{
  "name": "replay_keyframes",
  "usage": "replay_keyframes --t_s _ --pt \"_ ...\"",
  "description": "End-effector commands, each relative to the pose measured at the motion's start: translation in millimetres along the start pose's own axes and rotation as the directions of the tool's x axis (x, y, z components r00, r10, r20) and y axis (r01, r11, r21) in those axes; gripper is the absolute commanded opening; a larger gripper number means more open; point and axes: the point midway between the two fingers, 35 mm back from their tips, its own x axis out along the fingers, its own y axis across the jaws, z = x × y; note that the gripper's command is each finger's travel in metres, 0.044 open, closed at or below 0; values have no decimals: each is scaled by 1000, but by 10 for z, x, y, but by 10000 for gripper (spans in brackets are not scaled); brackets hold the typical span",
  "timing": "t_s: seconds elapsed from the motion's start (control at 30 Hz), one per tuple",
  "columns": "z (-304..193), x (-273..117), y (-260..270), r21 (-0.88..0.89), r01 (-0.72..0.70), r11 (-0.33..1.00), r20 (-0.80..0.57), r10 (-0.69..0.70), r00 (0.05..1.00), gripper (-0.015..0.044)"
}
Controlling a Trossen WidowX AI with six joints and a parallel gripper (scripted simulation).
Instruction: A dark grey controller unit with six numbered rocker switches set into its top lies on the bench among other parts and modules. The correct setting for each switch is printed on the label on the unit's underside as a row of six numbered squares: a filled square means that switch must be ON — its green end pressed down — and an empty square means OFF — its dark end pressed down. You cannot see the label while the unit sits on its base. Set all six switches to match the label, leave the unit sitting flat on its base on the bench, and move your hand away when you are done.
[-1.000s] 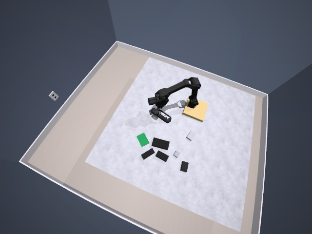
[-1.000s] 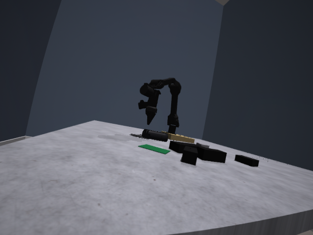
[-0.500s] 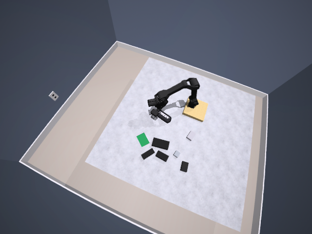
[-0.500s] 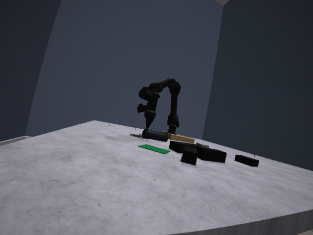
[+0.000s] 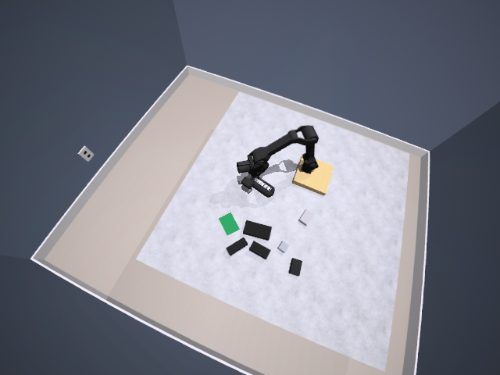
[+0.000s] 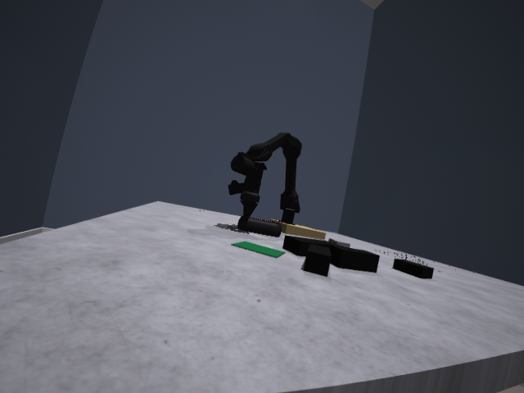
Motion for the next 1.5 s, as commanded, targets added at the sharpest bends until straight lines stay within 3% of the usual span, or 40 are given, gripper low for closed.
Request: replay_keyframes --t_s 0.0,0.07,0.17,0.33,1.47 --pt "-24 96 -32 6 11 1000 -8 -11 1000 440" --pt "-25 107 -33 6 11 1000 -8 -11 1000 440" --pt "-25 107 -33 6 11 1000 -8 -11 1000 361" --pt "-25 107 -33 6 11 1000 -8 -11 1000 328" --pt "-61 -13 -31 6 11 1000 -8 -11 1000 336"
